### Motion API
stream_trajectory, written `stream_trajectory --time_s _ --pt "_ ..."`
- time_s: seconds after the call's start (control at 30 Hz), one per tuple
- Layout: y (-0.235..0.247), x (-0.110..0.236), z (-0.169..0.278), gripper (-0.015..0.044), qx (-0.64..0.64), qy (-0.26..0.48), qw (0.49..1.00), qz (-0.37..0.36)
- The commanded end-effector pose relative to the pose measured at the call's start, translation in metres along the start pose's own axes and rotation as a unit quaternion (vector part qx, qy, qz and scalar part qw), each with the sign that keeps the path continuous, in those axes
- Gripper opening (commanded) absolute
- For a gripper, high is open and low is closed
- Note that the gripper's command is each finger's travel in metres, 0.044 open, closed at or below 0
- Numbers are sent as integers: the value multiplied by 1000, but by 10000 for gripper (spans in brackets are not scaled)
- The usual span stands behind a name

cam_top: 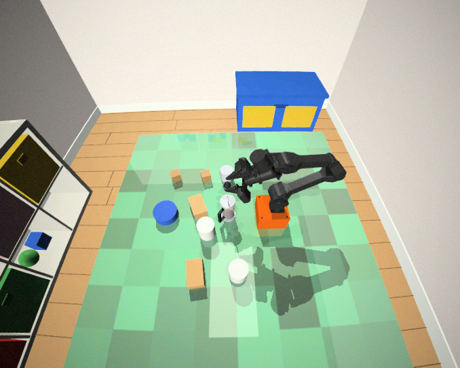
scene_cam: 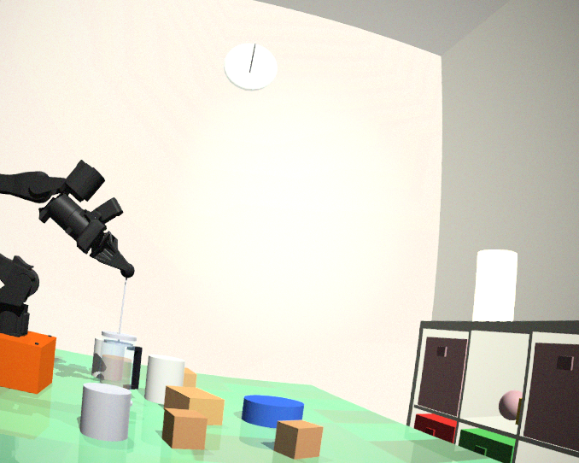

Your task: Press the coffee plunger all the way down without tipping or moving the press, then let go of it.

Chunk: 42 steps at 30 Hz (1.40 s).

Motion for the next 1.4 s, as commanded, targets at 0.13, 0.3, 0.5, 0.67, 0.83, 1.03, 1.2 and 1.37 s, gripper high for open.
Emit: stream_trajectory --time_s 0.13,0.3,0.5,0.67,0.83,1.03,1.2,1.37 --pt "0 0 0 118 2 -1 1000 -1" --pt "0 0 0 118 2 -1 1000 -1" --pt "1 -2 2 118 2 -1 1000 -1" --pt "2 -6 8 118 2 -1 1000 -1" --pt "3 -10 15 118 2 -1 1000 -1" --pt "4 -15 22 118 2 -1 1000 -1" --pt "5 -20 29 118 2 -1 1000 -1" --pt "6 -24 36 118 2 -1 1000 -1"
Point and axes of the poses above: the point midway between the two fingers, 35 mm back from their tips, its own x axis back along the fingers, its own y axis across the jaws, z = x × y, the point moved 3 cm from there along x, back along the fingers, and after that the axes turned 9 degrees about x, right-handed, at the moved point
